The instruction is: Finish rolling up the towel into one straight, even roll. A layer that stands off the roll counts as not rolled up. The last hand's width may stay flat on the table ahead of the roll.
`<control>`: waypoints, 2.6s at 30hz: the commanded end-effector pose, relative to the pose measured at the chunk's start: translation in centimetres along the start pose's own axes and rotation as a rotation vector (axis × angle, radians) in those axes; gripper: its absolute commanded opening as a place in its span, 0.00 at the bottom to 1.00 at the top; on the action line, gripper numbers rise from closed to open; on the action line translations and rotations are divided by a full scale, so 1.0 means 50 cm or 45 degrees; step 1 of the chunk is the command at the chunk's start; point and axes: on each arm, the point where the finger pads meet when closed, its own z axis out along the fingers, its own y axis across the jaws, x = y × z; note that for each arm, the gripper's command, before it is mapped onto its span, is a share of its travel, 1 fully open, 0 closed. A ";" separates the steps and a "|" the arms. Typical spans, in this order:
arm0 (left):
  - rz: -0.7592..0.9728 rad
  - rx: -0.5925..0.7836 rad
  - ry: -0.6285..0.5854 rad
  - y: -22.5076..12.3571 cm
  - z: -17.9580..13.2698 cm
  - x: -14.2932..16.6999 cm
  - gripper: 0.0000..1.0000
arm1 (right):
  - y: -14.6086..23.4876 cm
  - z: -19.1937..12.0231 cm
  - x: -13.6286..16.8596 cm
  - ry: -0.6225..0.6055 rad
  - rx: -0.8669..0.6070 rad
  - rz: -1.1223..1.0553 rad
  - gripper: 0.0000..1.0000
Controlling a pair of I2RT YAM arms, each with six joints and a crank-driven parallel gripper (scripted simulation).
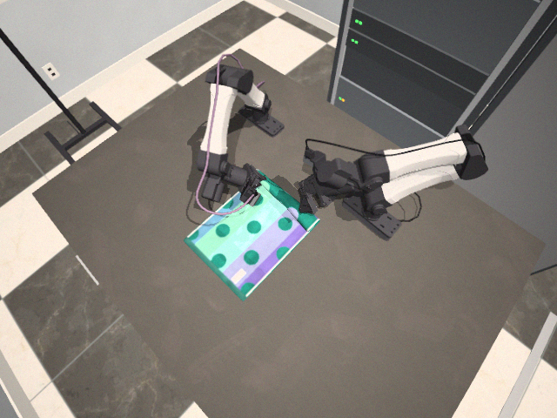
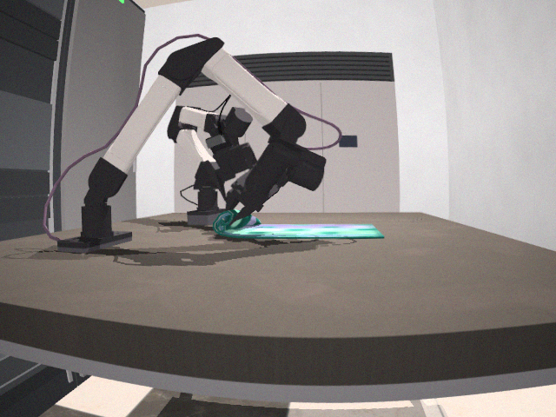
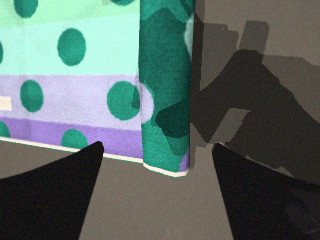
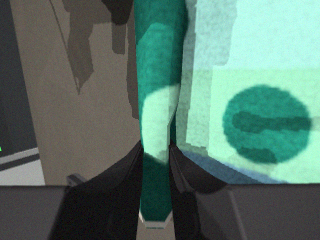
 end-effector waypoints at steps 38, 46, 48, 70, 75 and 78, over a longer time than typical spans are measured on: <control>0.045 0.006 0.007 0.002 0.109 0.087 0.77 | -0.010 0.014 0.006 -0.007 -0.044 0.010 0.19; 0.045 0.006 0.007 0.001 0.112 0.090 0.43 | -0.010 0.014 0.006 -0.007 -0.044 0.010 0.19; 0.045 0.006 0.007 0.001 0.112 0.090 0.43 | -0.010 0.014 0.006 -0.007 -0.044 0.010 0.19; 0.045 0.006 0.007 0.001 0.112 0.090 0.15 | -0.004 0.009 0.003 -0.007 -0.044 0.010 0.46; 0.045 0.006 0.007 0.001 0.112 0.090 0.15 | 0.004 0.002 -0.002 -0.007 -0.044 0.010 0.68; 0.045 0.006 0.007 0.001 0.112 0.090 0.15 | 0.007 0.000 -0.004 -0.007 -0.044 0.010 0.81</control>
